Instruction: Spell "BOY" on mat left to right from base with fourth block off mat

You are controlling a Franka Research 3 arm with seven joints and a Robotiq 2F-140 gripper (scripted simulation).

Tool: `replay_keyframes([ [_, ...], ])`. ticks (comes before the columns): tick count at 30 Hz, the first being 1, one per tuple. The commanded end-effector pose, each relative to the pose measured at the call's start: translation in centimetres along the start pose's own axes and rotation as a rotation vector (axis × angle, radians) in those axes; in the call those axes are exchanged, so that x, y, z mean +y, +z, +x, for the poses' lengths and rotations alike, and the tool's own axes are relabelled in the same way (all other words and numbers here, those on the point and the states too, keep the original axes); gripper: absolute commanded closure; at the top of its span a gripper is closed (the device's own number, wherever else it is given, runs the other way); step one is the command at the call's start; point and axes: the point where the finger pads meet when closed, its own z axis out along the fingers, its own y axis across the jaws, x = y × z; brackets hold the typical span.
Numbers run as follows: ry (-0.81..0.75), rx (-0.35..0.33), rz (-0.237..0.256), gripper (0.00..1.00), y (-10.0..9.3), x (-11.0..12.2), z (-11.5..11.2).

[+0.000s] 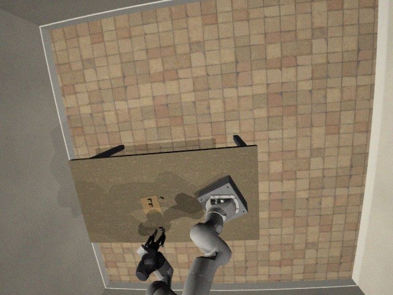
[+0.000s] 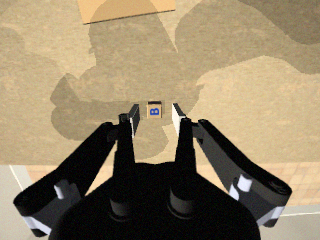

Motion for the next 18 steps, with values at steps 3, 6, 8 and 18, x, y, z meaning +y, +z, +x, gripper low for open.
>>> replay_keyframes([
  [3,-0.002,-0.004,0.006,0.63,1.0,-0.2,0.0],
  [6,-0.002,-0.004,0.006,0.63,1.5,-0.2,0.0],
  [8,-0.002,-0.004,0.006,0.63,1.5,-0.2,0.0],
  [18,-0.002,-0.004,0.006,0.63,2.4,-0.3,0.0],
])
